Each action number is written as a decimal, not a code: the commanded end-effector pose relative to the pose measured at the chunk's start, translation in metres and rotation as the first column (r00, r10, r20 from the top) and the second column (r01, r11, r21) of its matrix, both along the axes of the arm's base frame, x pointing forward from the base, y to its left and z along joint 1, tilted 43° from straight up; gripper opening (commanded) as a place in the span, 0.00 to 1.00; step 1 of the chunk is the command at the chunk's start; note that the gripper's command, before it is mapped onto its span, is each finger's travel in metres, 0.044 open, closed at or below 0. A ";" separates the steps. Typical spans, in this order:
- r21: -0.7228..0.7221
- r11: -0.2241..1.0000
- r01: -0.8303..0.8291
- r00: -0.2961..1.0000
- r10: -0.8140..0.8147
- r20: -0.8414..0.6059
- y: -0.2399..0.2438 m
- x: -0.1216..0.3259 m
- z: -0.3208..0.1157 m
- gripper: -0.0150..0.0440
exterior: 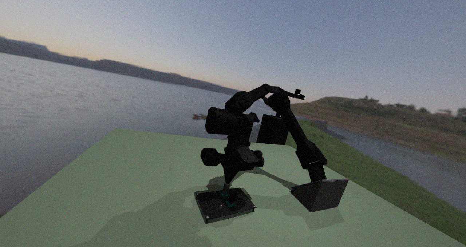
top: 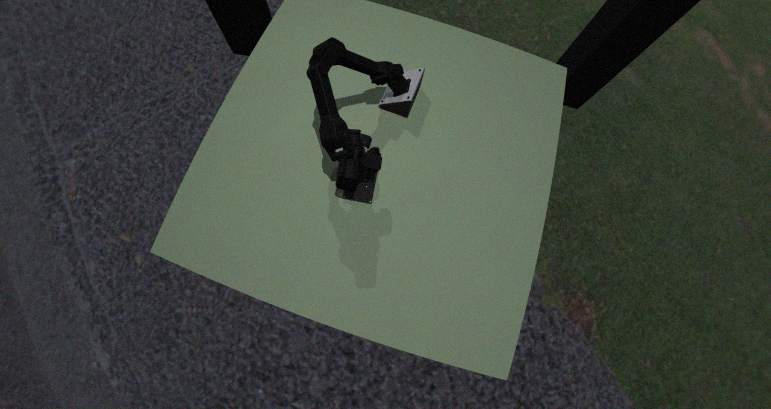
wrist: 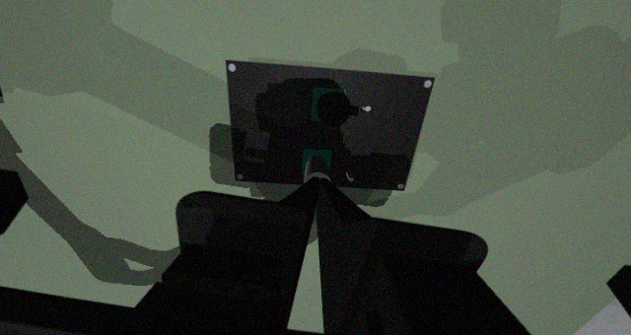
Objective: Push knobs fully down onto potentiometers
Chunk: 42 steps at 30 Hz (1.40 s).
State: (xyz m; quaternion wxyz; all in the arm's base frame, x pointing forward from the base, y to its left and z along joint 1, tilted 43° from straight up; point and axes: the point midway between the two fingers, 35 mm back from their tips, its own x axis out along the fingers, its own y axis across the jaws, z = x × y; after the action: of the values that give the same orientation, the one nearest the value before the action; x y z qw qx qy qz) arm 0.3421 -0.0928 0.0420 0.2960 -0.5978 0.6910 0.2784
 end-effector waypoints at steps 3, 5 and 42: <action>-0.005 1.000 0.024 1.000 -0.024 -0.004 -0.011 -0.001 -0.008 0.25; -0.005 1.000 0.024 1.000 -0.024 -0.004 -0.011 -0.001 -0.008 0.25; -0.004 1.000 0.024 1.000 -0.024 -0.004 -0.004 0.001 0.000 0.25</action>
State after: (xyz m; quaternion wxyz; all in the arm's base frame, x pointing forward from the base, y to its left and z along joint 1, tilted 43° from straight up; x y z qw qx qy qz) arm 0.3427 -0.0924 0.0437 0.2959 -0.5974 0.6915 0.2782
